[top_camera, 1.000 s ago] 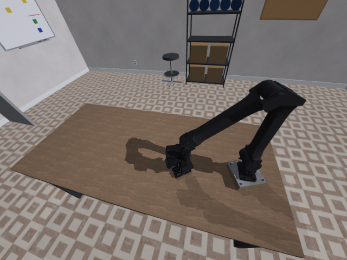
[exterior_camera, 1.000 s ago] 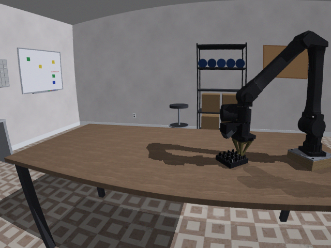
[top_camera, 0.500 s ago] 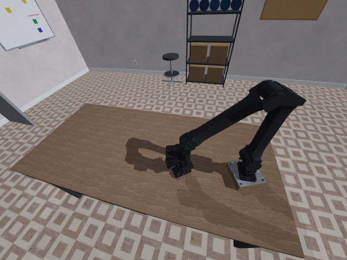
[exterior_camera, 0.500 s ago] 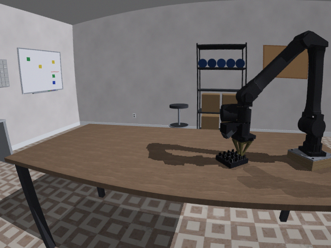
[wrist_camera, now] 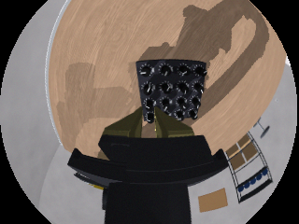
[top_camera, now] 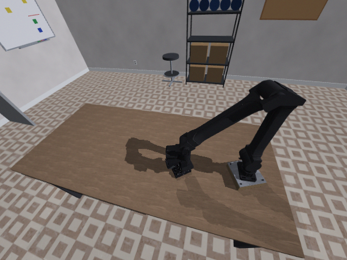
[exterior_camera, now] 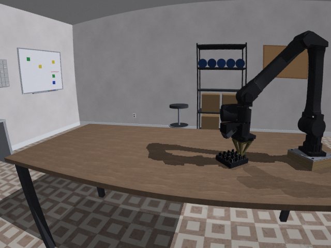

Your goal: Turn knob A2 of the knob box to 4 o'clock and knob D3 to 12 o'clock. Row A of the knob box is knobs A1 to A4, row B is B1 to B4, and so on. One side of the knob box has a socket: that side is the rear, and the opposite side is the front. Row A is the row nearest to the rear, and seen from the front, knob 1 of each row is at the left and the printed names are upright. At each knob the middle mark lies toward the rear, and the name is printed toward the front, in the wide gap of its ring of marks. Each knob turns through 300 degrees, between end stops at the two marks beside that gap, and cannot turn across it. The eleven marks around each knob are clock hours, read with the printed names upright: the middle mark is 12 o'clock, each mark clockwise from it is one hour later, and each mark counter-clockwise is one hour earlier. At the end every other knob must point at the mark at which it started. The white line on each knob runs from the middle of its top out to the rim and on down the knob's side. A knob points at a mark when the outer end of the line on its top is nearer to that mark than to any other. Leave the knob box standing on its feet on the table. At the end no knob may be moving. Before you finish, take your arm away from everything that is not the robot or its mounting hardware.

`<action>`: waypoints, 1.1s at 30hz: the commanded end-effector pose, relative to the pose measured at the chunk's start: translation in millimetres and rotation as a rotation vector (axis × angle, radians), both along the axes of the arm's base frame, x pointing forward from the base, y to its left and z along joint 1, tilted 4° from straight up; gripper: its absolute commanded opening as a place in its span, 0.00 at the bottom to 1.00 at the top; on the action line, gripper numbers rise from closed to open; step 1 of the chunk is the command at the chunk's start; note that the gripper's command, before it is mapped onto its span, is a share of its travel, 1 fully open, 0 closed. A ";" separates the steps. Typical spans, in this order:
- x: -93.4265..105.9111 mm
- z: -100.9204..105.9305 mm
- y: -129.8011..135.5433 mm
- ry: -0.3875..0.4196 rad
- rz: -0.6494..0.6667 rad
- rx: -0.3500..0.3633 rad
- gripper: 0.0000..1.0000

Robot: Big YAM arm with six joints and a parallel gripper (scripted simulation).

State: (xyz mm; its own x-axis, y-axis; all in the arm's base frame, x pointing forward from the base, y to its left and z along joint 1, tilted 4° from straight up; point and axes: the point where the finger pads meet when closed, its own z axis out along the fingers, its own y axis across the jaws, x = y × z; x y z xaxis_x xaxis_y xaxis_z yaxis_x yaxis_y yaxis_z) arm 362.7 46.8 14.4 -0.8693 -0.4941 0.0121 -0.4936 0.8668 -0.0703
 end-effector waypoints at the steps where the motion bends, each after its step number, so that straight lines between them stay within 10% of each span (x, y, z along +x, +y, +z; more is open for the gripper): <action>1: 4.6 -0.3 -4.9 -0.015 -0.006 0.000 0.18; 33: 3.4 6.0 -7.1 -0.034 -0.004 0.003 0.18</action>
